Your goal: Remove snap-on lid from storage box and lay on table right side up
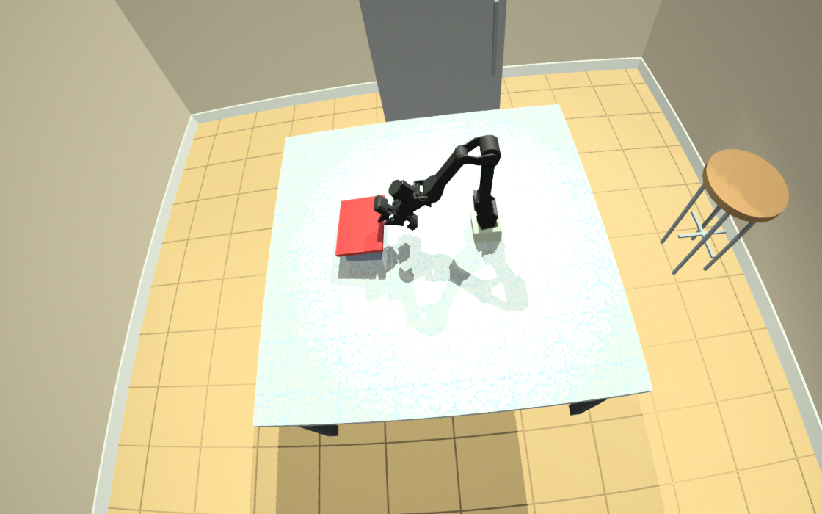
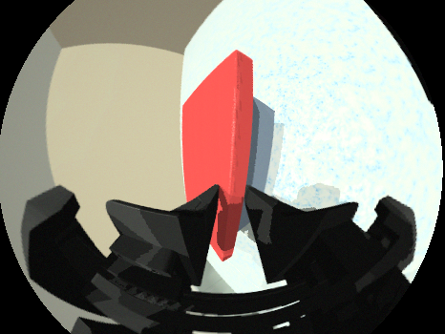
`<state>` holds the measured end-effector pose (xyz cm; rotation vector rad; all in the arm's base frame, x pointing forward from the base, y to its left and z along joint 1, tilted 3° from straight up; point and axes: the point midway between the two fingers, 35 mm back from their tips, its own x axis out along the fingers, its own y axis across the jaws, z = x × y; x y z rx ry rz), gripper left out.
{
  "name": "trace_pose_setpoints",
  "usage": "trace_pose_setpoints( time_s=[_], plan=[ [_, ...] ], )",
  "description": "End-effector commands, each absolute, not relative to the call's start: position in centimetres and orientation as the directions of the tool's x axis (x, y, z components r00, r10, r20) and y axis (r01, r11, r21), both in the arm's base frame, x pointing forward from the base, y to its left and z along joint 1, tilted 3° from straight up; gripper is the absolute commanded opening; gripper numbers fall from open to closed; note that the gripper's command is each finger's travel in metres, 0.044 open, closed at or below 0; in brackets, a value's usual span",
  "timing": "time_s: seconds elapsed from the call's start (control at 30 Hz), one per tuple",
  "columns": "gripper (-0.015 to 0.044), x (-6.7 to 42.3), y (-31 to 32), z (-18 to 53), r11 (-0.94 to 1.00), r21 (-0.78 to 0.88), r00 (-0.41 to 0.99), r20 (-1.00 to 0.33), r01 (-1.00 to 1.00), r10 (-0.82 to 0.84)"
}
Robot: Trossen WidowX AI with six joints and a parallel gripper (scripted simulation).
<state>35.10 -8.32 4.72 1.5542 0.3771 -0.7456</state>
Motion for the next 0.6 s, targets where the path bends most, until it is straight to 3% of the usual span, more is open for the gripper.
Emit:
trace_pose_setpoints(
  time_s=[0.0,0.57],
  plan=[
    [0.0000,35.16,-8.33,4.74,-0.138,0.757,0.733,-0.653,0.638,-0.190],
    [0.0000,35.30,-8.37,4.74,-0.138,0.757,0.733,-0.653,0.638,-0.190]
  ],
)
